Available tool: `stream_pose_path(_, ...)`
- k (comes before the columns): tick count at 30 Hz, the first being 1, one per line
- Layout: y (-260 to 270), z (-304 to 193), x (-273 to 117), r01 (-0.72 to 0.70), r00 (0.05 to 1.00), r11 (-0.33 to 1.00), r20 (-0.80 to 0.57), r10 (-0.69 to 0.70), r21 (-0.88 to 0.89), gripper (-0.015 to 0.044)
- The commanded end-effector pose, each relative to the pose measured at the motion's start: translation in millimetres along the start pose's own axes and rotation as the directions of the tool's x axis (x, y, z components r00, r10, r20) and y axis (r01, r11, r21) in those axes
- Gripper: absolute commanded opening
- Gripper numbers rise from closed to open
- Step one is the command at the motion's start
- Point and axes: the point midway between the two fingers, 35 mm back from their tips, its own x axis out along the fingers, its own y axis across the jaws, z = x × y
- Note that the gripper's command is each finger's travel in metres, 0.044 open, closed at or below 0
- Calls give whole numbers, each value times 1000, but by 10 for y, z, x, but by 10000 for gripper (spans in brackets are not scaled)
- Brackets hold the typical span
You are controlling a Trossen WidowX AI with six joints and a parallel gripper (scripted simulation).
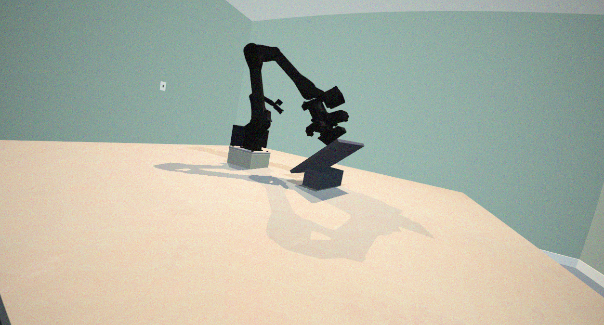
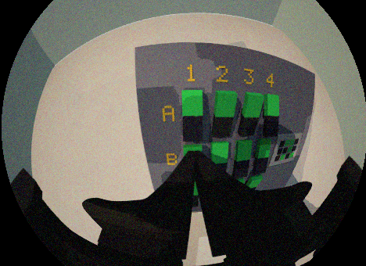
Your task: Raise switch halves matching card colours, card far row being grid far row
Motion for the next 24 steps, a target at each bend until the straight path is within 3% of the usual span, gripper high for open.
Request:
stream_pose_path(1,5,-7,13,-3,1000,1000,-3,3,-5,0)
stream_pose_path(15,5,-7,32,-3,1000,1000,-3,3,-5,0)
stream_pose_path(21,15,-23,-537,-3,1000,1000,16,3,-4,0)
stream_pose_path(24,5,-33,-622,-3,1000,1000,19,3,-4,0)
